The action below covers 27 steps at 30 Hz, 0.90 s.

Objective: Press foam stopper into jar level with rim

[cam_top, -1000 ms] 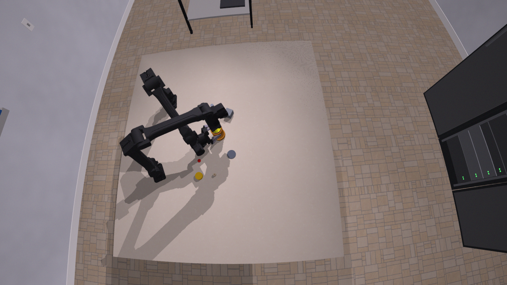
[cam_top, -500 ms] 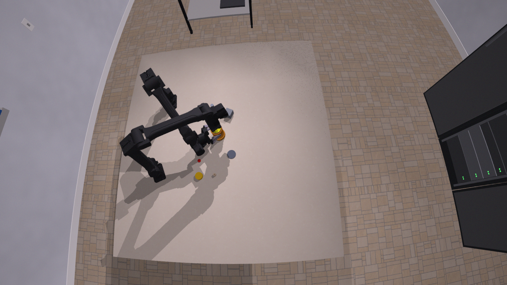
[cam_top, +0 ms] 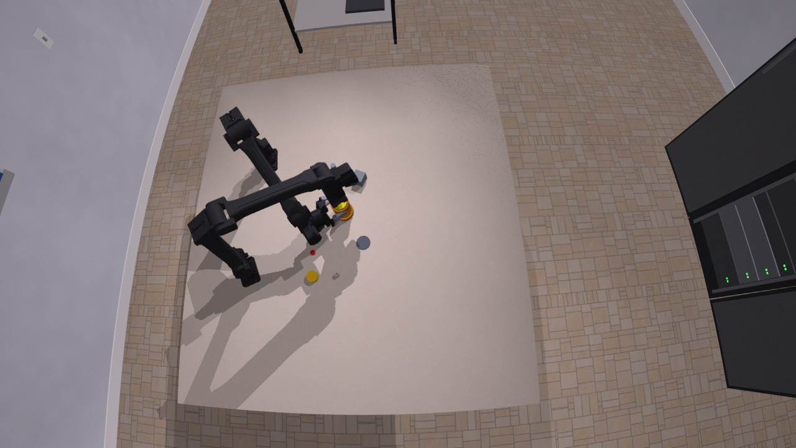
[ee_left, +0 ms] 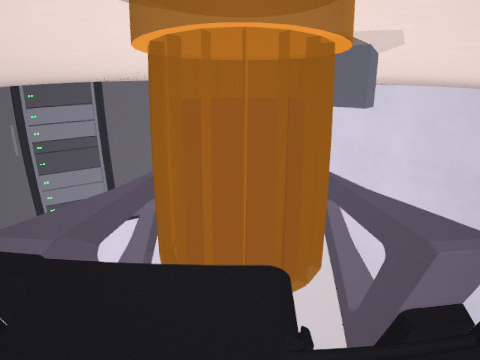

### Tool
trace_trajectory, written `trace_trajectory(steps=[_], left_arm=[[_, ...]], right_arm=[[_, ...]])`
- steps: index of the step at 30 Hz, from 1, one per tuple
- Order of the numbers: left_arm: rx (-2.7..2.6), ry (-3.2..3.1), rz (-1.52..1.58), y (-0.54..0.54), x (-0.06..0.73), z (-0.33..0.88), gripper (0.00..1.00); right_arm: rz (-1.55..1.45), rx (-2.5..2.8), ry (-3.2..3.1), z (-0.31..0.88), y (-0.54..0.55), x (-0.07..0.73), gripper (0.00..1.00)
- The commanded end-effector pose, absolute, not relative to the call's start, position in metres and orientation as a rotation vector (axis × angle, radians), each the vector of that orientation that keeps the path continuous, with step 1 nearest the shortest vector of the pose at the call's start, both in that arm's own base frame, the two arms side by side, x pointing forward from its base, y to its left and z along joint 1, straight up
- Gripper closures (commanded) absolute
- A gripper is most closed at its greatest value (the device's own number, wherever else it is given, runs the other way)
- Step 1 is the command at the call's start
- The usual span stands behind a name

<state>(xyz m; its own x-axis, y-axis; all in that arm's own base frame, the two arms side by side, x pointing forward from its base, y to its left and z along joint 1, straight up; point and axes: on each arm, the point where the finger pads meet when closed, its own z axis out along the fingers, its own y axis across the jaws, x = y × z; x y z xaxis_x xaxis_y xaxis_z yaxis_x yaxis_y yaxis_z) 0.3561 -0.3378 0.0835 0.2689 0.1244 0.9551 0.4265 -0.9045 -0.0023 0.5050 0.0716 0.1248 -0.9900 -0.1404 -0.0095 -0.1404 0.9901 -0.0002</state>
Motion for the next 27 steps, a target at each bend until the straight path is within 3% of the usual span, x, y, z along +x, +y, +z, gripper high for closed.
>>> trace_trajectory(steps=[1, 27], left_arm=[[-2.28, -0.535, -1.697, -0.338, 0.359, 0.097, 0.36], [-2.28, -0.535, -1.697, -0.338, 0.359, 0.097, 0.36]], right_arm=[[0.001, -0.222, 3.15, 0.103, 0.065, 0.506, 1.0], [0.0, -0.223, 3.163, 0.089, 0.065, 0.505, 1.0]])
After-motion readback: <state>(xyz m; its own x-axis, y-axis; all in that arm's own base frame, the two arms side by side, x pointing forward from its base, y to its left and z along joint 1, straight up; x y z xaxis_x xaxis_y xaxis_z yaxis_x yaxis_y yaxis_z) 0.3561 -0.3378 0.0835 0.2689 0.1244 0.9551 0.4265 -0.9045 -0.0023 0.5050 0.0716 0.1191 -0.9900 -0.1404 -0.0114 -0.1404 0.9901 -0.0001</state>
